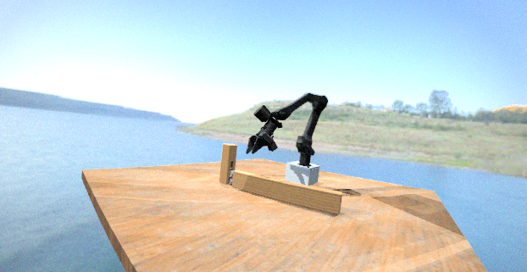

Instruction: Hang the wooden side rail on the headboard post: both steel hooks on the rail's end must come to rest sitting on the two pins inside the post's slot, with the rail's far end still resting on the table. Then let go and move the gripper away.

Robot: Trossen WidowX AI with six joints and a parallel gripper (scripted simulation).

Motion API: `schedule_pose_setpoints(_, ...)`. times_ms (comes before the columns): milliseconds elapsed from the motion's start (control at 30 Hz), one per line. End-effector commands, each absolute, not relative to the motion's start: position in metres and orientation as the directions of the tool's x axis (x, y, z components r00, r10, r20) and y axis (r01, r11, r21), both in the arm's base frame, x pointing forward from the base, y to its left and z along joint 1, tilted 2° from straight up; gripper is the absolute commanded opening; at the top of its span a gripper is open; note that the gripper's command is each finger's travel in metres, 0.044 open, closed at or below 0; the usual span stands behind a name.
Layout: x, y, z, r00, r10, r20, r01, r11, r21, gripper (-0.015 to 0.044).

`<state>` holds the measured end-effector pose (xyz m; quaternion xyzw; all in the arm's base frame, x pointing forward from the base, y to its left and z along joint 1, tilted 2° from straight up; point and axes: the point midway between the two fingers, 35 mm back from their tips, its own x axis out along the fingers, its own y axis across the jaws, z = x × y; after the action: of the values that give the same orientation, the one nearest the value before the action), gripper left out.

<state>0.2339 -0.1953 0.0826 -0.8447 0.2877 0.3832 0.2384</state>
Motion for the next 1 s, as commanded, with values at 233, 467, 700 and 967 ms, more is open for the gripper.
schedule_pose_setpoints(233, 0.231, -0.195, 0.082, 0.534, -0.308, -0.788, -0.661, -0.733, -0.162, 0.044)
schedule_pose_setpoints(467, 0.231, -0.195, 0.082, 0.534, -0.308, -0.788, -0.661, -0.733, -0.162, 0.044)
schedule_pose_setpoints(700, 0.233, -0.194, 0.077, 0.501, -0.33, -0.8, -0.787, -0.559, -0.262, 0.044)
schedule_pose_setpoints(967, 0.237, -0.191, 0.069, 0.428, -0.388, -0.816, -0.896, -0.065, -0.439, 0.044)
